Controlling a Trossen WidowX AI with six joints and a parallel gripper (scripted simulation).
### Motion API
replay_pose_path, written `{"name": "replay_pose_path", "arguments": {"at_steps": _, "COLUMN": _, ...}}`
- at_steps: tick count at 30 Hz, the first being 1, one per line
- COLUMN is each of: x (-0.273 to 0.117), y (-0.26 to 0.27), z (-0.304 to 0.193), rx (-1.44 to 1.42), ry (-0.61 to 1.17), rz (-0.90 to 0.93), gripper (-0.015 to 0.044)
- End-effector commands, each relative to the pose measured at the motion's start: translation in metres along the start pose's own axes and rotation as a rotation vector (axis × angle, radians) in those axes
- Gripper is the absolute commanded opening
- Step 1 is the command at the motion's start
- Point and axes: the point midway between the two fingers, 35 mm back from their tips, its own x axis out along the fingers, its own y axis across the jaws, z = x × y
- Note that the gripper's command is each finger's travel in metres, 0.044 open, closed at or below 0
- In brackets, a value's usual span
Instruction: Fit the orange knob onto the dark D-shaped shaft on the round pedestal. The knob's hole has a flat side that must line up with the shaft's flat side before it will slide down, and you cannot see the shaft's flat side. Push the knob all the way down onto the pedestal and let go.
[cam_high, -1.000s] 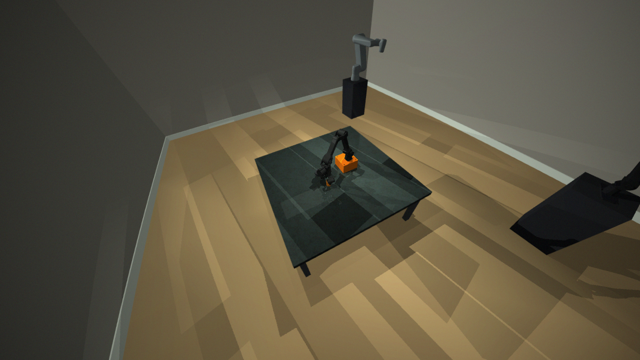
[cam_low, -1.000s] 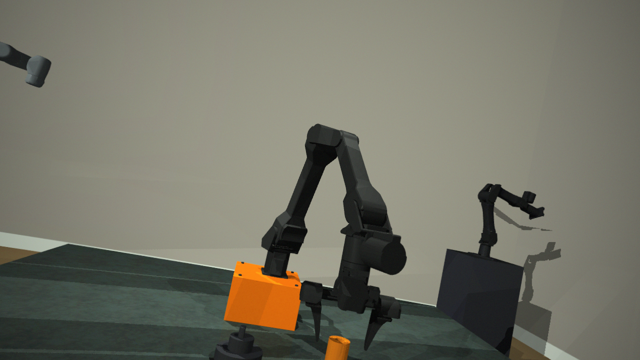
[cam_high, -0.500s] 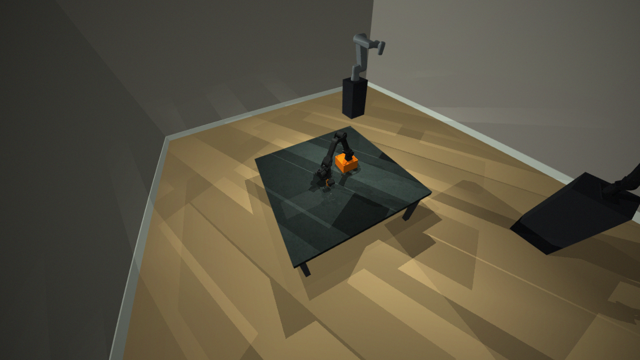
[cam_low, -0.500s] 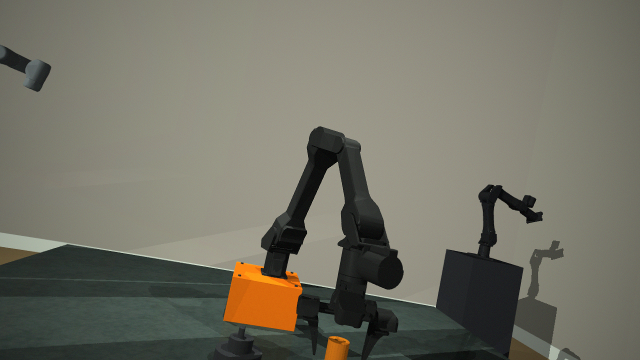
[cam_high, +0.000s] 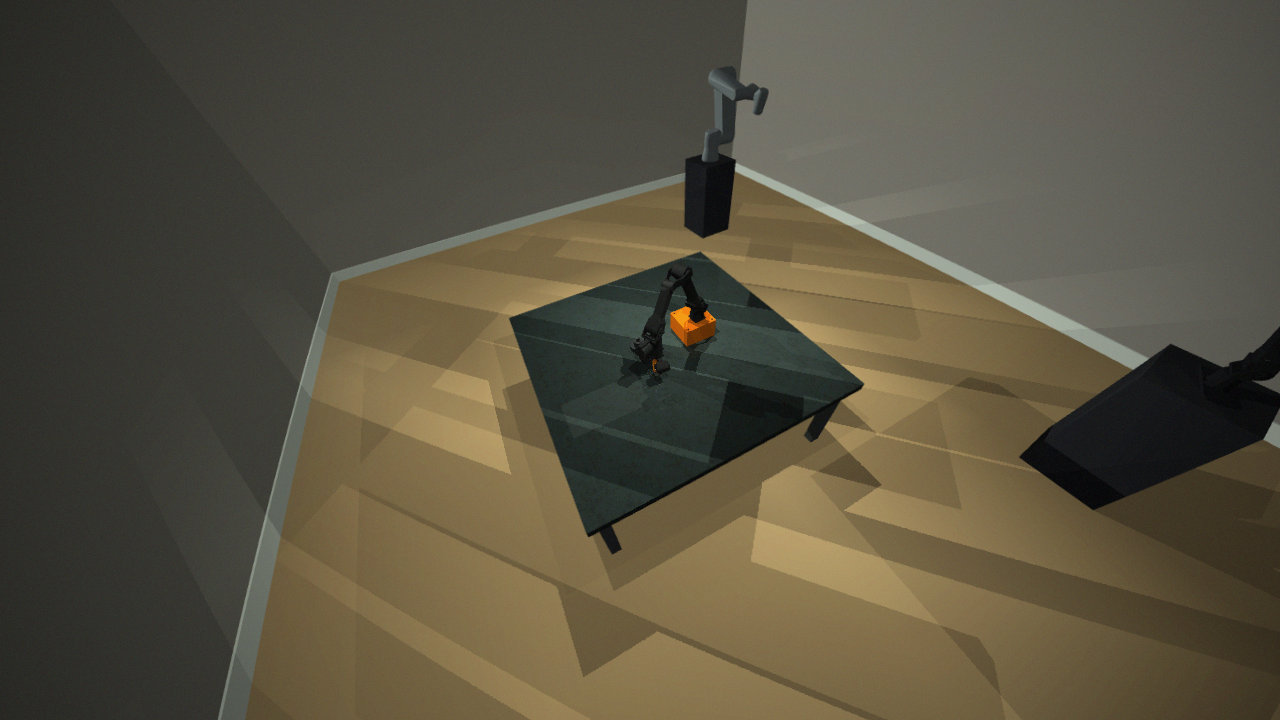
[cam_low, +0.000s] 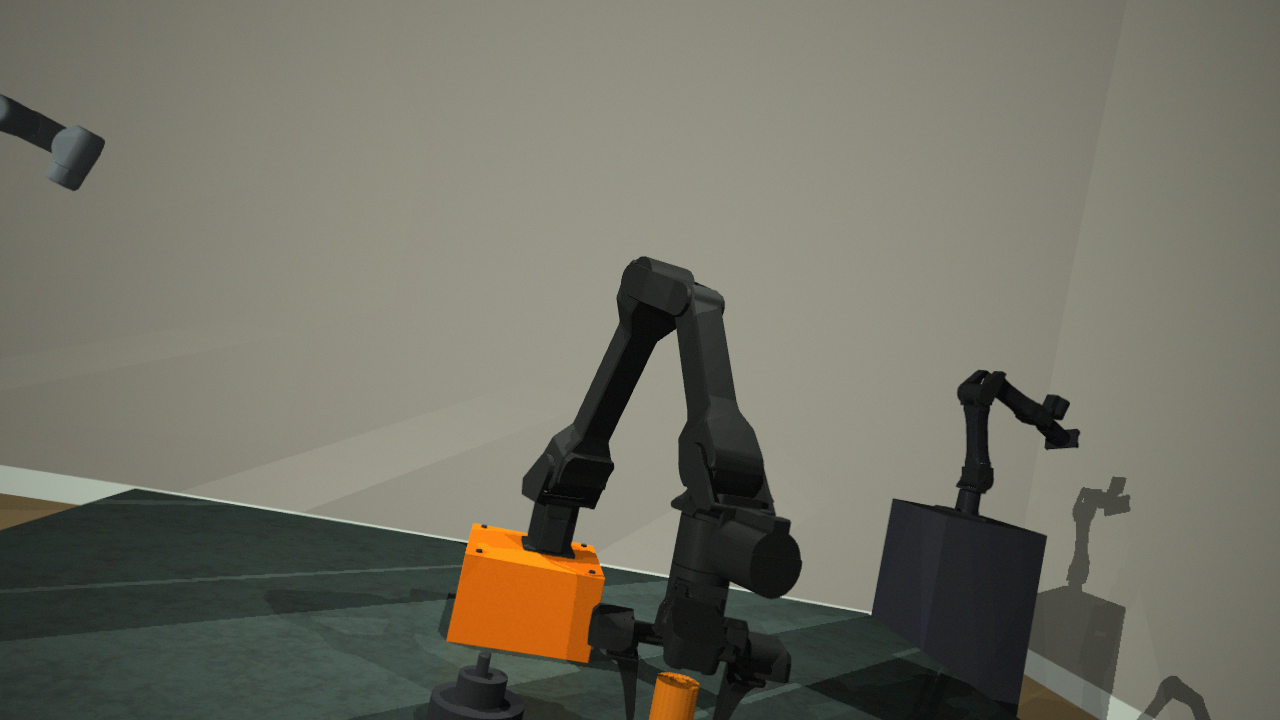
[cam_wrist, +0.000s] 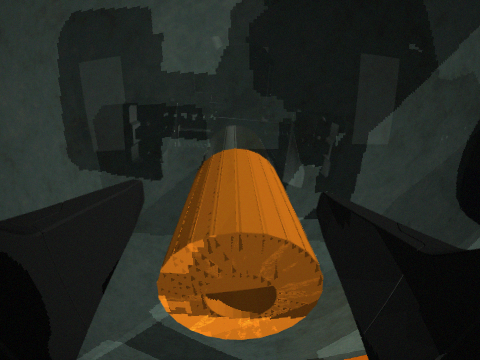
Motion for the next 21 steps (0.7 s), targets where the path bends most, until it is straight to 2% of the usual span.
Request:
{"name": "replay_pose_path", "arguments": {"at_steps": 1, "x": 0.003, "y": -0.002, "z": -0.002, "rx": 0.007, "ry": 0.006, "rz": -0.008, "gripper": 0.0282}}
{"name": "replay_pose_path", "arguments": {"at_steps": 5, "x": 0.003, "y": -0.002, "z": -0.002, "rx": 0.007, "ry": 0.006, "rz": -0.008, "gripper": 0.0177}}
{"name": "replay_pose_path", "arguments": {"at_steps": 12, "x": 0.003, "y": -0.002, "z": -0.002, "rx": 0.007, "ry": 0.006, "rz": -0.008, "gripper": 0.0131}}
{"name": "replay_pose_path", "arguments": {"at_steps": 17, "x": -0.017, "y": 0.001, "z": 0.001, "rx": 0.007, "ry": 0.006, "rz": -0.008, "gripper": 0.0000}}
{"name": "replay_pose_path", "arguments": {"at_steps": 21, "x": -0.052, "y": 0.003, "z": 0.004, "rx": 0.007, "ry": 0.006, "rz": -0.007, "gripper": 0.0000}}
